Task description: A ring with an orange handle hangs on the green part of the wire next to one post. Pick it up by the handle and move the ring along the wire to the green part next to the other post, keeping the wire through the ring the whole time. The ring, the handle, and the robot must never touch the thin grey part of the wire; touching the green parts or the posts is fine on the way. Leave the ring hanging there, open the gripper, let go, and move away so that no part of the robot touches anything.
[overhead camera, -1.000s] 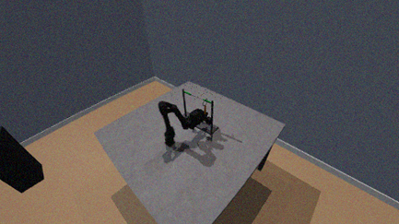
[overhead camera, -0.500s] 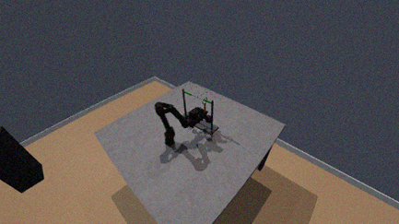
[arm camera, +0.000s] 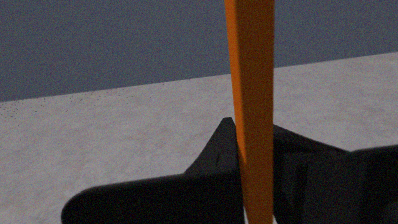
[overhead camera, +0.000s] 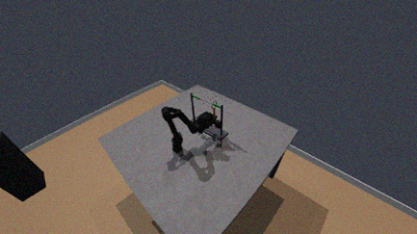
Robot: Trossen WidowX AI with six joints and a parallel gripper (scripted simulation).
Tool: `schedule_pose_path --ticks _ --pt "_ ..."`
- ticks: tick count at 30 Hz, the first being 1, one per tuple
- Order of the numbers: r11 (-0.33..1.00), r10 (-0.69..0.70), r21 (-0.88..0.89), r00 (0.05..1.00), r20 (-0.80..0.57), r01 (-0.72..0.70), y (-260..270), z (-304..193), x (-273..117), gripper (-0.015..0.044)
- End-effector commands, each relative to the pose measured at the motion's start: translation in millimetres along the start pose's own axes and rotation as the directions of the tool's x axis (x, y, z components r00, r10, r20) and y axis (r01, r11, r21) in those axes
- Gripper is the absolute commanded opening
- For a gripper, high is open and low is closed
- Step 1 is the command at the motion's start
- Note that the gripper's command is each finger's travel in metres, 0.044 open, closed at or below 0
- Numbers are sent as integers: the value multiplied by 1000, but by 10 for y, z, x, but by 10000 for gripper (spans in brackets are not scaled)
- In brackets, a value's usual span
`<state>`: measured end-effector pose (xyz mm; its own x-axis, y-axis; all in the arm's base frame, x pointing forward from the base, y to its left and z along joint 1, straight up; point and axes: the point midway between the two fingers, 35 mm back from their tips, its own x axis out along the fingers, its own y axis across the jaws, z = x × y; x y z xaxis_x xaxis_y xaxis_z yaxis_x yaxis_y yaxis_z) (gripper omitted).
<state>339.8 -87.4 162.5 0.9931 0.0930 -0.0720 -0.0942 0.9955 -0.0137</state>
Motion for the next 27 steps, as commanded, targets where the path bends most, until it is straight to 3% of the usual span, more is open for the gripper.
schedule_pose_path --ticks 1,27 --pt "1000 -6 -1 1000 3 6 -11 14 5 -150" --pt "1000 -6 2 1000 5 6 184 16 8 -150"
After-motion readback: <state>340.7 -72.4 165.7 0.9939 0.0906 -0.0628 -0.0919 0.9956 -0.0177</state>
